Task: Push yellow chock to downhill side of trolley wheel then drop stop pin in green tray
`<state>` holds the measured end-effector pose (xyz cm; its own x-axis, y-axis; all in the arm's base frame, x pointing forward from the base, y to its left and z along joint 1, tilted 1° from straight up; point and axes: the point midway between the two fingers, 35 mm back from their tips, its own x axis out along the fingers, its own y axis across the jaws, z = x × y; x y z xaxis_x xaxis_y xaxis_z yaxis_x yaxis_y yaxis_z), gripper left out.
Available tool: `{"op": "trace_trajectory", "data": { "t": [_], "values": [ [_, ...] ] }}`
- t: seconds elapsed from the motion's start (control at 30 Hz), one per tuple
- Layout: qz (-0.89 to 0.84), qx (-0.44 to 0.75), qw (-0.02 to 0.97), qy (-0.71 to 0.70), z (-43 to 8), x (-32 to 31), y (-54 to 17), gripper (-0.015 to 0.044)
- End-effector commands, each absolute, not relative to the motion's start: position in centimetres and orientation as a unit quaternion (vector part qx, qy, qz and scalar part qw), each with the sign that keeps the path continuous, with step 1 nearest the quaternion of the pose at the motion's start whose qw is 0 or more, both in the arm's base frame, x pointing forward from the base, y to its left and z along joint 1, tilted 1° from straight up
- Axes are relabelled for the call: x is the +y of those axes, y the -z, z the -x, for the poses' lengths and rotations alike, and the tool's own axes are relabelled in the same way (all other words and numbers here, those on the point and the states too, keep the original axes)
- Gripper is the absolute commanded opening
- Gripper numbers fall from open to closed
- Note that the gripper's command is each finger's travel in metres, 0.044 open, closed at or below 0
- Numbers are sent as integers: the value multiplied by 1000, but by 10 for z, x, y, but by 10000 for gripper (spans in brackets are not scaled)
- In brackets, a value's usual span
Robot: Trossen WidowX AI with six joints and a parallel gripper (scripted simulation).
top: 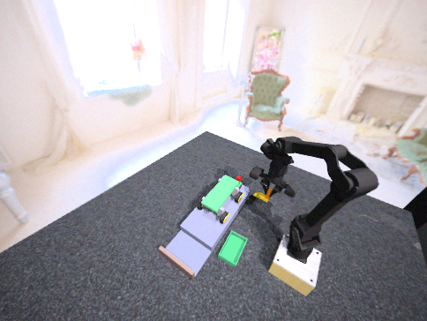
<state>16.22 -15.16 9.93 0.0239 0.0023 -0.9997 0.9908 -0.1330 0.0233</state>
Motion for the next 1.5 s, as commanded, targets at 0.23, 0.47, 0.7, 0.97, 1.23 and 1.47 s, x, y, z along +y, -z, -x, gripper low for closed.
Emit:
{"op": "trace_trajectory", "data": {
  "t": [0.23,0.47,0.7,0.97,1.23,1.47],
  "values": [
    [-540,459,474,522,-166,-153,-134,0],
    [-540,459,474,522,-167,-153,-139,0],
    [-504,495,512,488,-167,-153,-139,0],
    [-430,557,576,416,-167,-153,-139,0],
    [-348,607,629,337,-167,-153,-139,0],
    [-271,643,666,263,-167,-153,-139,0]
  ]
}}
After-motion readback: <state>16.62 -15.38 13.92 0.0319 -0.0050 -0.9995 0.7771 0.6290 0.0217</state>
